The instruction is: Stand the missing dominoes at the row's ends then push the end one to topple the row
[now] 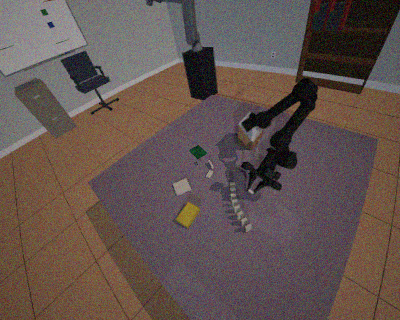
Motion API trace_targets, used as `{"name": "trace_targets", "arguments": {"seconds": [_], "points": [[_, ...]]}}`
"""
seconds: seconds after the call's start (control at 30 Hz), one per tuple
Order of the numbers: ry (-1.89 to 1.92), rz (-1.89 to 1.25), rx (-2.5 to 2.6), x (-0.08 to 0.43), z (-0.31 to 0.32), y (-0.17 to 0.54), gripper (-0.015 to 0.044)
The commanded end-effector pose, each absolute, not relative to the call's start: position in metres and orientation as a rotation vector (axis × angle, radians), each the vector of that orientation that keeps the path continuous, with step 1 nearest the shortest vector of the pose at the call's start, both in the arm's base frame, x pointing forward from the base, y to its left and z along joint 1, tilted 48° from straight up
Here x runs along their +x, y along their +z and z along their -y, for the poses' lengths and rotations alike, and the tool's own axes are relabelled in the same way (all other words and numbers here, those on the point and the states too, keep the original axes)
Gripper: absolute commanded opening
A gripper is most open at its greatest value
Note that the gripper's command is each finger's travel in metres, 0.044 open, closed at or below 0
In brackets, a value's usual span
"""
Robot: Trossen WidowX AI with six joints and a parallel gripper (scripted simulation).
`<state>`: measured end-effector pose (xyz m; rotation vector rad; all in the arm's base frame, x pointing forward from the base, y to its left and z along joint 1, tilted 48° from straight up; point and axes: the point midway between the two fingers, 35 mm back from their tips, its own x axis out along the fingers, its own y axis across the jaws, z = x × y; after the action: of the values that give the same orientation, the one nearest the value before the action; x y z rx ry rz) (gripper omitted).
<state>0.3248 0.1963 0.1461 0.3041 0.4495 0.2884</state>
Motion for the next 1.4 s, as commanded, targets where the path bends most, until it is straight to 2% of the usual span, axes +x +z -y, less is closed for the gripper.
{"name": "trace_targets", "arguments": {"seconds": [0.0, 0.77, 1.37], "points": [[0.262, -0.367, 0.368, 0.318, -0.194, 0.153, 0.0107], [0.177, 0.008, 0.829, 0.256, -0.156, 0.185, 0.0107], [0.174, 0.017, 0.845, 0.254, -0.154, 0.186, 0.0107]]}}
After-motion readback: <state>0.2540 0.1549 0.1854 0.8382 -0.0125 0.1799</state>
